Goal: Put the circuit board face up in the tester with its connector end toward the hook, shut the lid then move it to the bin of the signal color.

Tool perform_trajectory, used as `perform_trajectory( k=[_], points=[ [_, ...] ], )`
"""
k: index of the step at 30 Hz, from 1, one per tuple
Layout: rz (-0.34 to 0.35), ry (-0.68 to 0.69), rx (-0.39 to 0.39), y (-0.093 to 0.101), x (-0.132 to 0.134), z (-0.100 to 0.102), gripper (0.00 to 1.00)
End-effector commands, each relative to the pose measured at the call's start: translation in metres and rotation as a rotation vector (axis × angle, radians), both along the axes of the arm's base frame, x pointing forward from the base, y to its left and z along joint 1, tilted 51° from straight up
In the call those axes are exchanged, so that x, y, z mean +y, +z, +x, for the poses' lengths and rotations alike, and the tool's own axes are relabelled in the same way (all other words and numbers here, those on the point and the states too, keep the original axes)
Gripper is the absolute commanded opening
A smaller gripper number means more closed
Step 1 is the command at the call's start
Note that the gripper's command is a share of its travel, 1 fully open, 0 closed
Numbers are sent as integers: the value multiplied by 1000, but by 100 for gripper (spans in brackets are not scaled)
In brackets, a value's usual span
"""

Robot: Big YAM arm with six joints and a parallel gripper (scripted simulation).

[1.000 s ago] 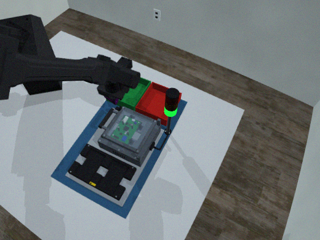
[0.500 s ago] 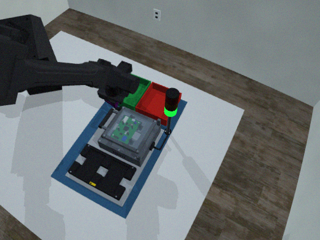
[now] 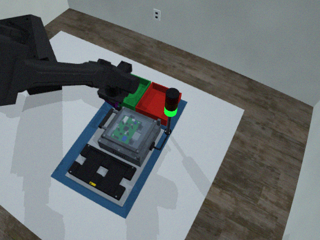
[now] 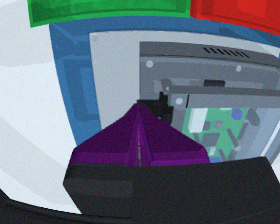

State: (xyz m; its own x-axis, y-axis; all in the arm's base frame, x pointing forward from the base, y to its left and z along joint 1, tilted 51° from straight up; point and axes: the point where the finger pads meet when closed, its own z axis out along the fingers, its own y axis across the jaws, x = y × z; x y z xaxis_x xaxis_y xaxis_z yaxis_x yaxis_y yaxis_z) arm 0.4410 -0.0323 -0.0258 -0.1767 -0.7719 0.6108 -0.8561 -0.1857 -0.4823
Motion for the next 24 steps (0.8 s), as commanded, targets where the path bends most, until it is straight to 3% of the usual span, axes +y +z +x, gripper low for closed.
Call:
perform_trajectory(
  k=[1,24],
  points=[
    [0,6,-4,4,0,3,0],
    [3,11,-10,7,5,5,0]
  ],
)
